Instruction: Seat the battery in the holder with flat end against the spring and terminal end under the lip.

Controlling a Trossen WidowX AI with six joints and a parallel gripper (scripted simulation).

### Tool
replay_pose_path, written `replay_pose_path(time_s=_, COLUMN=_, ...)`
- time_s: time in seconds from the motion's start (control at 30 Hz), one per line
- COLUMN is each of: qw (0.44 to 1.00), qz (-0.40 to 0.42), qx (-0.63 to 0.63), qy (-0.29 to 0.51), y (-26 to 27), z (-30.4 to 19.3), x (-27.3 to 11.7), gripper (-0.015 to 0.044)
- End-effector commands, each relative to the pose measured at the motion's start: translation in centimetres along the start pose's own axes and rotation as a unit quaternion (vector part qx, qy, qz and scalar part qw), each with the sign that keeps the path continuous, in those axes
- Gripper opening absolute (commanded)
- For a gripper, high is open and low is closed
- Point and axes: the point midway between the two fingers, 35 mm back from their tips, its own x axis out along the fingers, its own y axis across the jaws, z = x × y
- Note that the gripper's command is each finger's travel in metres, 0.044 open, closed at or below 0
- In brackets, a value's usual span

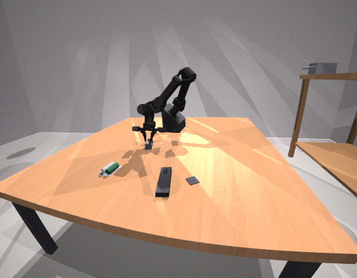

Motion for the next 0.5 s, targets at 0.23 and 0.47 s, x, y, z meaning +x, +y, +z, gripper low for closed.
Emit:
replay_pose_path(time_s=0.23, qw=0.999, qz=-0.008, qx=-0.007, qy=0.035, y=-0.23, z=-0.04, x=0.46, gripper=0.0079)
replay_pose_path(time_s=0.47, qw=0.998, qz=-0.008, qx=-0.007, qy=0.056, y=-0.18, z=-0.10, x=0.61, gripper=0.0079)
